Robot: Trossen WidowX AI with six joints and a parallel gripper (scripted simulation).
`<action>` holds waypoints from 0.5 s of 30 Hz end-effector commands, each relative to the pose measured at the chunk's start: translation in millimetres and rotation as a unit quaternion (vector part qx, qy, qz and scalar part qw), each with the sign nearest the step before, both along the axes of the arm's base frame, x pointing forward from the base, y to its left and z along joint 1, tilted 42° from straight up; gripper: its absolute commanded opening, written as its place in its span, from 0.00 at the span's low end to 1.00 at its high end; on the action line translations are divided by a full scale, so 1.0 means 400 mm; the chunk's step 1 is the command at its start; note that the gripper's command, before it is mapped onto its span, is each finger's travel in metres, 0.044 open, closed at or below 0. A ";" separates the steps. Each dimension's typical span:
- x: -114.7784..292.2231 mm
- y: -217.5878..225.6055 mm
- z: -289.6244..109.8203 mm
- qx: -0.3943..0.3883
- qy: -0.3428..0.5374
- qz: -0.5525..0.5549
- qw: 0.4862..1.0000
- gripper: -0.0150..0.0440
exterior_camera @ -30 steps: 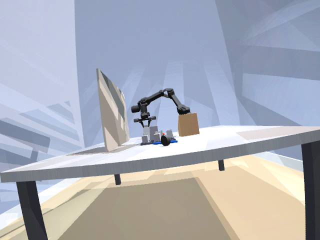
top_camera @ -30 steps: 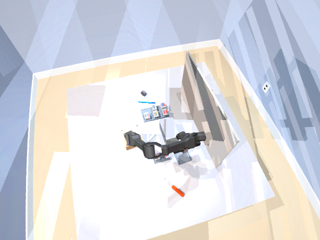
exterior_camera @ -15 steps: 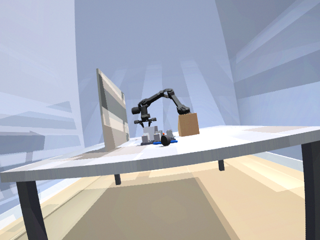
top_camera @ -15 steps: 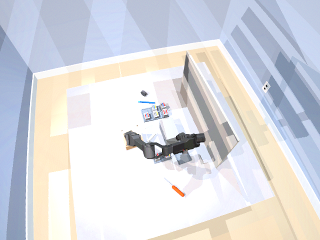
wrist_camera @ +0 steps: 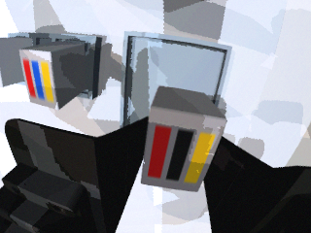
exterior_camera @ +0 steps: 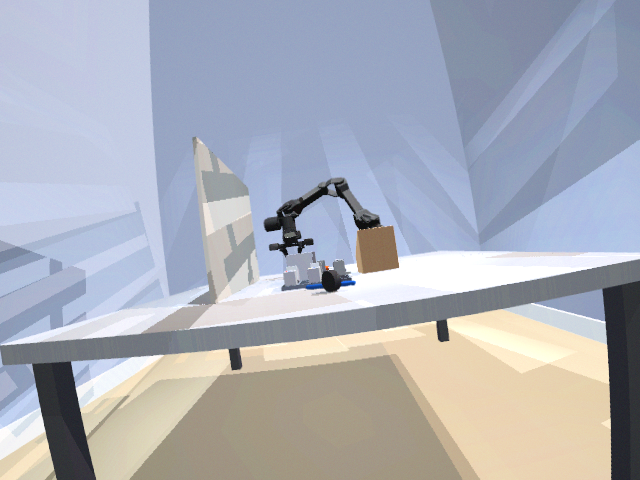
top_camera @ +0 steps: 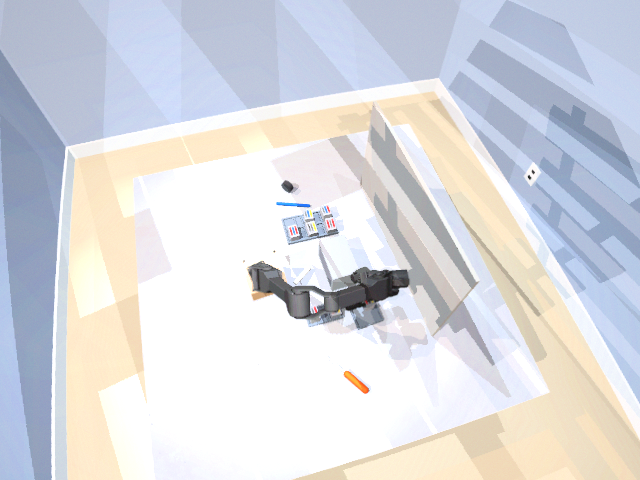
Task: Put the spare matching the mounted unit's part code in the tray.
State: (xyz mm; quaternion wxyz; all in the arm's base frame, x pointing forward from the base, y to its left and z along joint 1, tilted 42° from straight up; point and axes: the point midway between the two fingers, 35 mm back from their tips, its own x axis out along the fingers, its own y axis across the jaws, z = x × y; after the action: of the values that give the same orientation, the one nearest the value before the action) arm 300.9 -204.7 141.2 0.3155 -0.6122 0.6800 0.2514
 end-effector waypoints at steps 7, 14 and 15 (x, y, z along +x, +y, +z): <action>-0.002 -0.010 -0.016 0.002 0.000 0.003 1.000 0.25; -0.006 -0.021 -0.027 0.001 0.001 0.003 1.000 0.25; -0.007 -0.022 -0.029 0.001 0.001 0.003 1.000 0.25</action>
State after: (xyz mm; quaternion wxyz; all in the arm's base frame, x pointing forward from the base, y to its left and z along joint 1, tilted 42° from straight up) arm 297.9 -213.6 132.1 0.3144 -0.6127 0.6804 0.2506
